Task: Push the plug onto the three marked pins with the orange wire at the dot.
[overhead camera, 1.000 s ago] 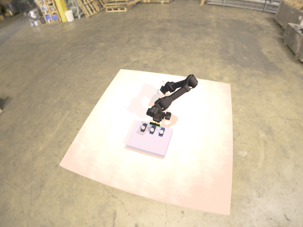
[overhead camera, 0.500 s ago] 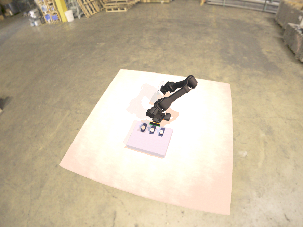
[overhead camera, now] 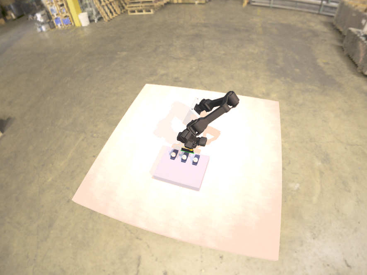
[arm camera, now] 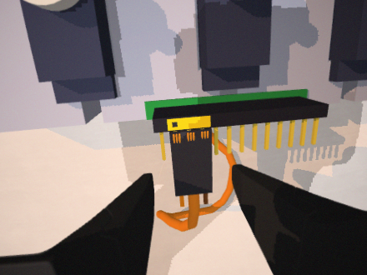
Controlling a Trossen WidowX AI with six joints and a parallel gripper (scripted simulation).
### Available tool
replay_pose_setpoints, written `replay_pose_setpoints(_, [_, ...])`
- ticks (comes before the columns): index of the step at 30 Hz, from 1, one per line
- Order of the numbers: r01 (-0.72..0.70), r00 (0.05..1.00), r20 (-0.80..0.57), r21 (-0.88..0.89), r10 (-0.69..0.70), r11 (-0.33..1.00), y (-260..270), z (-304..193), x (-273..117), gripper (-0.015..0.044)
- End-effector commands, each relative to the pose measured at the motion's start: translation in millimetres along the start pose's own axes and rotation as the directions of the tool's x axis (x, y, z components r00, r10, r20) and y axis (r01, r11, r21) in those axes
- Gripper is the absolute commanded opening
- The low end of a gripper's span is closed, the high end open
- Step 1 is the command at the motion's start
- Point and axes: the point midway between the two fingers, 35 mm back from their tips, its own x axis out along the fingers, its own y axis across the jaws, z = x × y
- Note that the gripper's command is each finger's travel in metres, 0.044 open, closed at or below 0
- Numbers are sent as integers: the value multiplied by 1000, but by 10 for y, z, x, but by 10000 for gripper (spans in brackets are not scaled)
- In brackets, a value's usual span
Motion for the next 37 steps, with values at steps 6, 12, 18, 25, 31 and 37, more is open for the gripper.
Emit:
replay_pose_setpoints(6, [-2,1000,6,-2,2,1000,-5,6,-580,440])
replay_pose_setpoints(12, [-2,1000,6,-2,2,1000,-5,6,-580,440])
replay_pose_setpoints(18, [-2,1000,6,-2,2,1000,-5,6,-580,440])
replay_pose_setpoints(25, [-2,1000,6,-2,2,1000,-5,6,-580,440])
replay_pose_setpoints(31, [-2,1000,6,-2,2,1000,-5,6,-580,440])
replay_pose_setpoints(37, [-2,1000,6,-2,2,1000,-5,6,-580,440])
